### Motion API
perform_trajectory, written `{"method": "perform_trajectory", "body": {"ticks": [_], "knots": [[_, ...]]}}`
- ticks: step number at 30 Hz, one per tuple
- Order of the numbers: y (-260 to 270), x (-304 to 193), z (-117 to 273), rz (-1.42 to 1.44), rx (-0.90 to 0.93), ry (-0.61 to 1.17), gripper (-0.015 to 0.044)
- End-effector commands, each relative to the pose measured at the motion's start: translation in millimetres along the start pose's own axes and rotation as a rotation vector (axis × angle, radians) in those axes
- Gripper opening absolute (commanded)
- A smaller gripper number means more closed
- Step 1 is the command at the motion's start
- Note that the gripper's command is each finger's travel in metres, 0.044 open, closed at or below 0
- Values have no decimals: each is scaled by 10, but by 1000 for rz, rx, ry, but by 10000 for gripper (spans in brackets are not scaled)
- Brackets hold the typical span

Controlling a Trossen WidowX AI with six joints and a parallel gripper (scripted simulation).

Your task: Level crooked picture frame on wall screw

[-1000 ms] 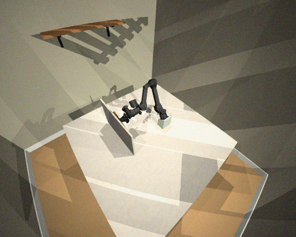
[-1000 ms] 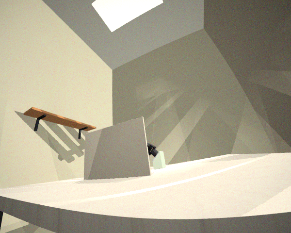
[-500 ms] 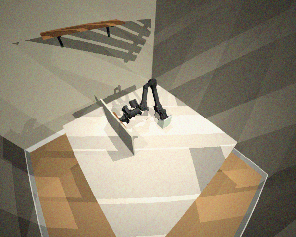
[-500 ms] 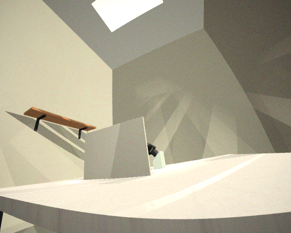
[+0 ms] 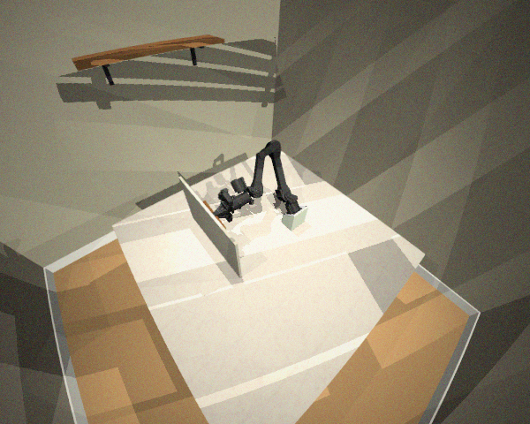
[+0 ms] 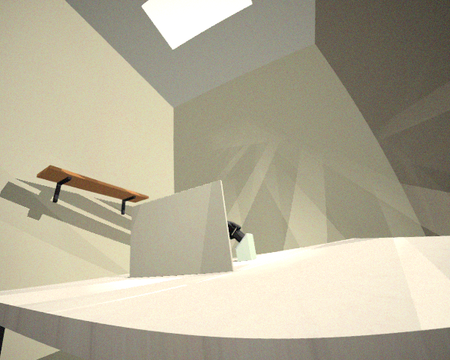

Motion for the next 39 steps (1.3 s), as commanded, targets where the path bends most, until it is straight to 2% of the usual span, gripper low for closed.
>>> {"method": "perform_trajectory", "body": {"ticks": [1,33,39], "knots": [[-2,3,0,-20,-2,0,0],[1,8,0,-183,-2,1,0],[4,5,1,-170,0,1,157]]}}
Point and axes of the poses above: the point midway between the two fingers, 35 mm back from their tips, its own z axis back along the fingers, its own y axis across the jaws, x = y × z, the point moved 1 cm from there along z, back along the fingers, and after that the axes turned 12 degrees about -z, right-handed, at the moved point
